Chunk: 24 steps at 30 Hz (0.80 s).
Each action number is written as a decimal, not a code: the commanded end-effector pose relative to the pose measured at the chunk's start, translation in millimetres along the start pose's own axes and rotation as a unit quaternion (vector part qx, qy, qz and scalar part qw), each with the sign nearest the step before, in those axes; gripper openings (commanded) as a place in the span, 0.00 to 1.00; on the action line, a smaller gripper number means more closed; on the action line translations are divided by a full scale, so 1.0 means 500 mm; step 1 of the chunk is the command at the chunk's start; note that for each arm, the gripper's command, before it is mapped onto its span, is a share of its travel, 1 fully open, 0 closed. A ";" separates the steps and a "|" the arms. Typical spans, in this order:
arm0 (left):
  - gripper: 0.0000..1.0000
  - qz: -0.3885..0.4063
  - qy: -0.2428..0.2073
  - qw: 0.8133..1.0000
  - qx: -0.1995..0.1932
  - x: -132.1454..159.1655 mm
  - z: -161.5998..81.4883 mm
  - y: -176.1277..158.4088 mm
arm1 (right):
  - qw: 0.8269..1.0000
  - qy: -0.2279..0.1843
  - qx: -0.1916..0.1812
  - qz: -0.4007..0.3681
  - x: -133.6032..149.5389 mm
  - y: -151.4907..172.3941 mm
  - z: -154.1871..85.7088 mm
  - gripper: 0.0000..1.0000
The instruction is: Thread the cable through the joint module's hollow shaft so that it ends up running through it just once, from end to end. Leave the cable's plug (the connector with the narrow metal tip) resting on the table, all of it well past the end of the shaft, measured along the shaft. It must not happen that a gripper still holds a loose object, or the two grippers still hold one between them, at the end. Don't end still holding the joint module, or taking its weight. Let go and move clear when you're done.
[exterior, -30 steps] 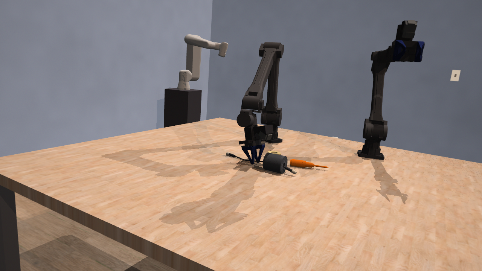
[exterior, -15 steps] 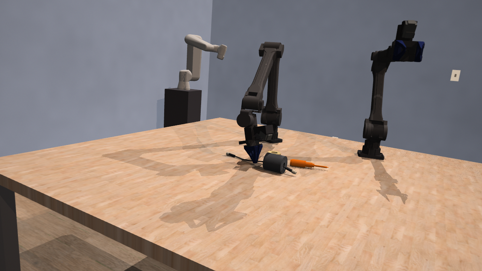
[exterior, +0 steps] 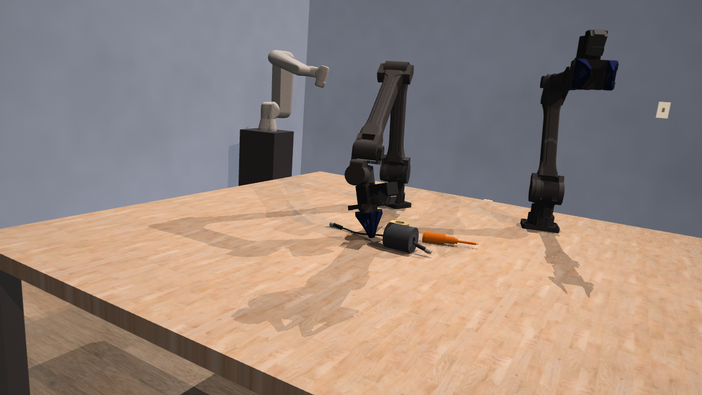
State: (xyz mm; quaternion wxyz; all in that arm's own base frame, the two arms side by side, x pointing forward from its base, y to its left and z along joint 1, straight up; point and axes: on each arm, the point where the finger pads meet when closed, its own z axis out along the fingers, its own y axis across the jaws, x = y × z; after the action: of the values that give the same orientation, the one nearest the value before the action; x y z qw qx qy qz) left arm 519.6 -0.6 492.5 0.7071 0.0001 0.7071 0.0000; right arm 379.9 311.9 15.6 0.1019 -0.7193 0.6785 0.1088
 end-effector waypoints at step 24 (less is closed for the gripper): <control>0.46 0.002 -0.021 1.000 0.000 -0.043 -0.003 0.001 | 1.000 -0.005 0.007 -0.002 -0.075 -0.026 -0.006 0.00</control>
State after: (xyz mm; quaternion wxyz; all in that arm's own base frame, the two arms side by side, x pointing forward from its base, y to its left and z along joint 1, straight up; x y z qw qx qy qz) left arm 519.6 -0.6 492.5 0.7071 0.0001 0.7071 0.0000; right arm 379.7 330.0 23.8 0.1052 -0.7204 0.6770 0.1080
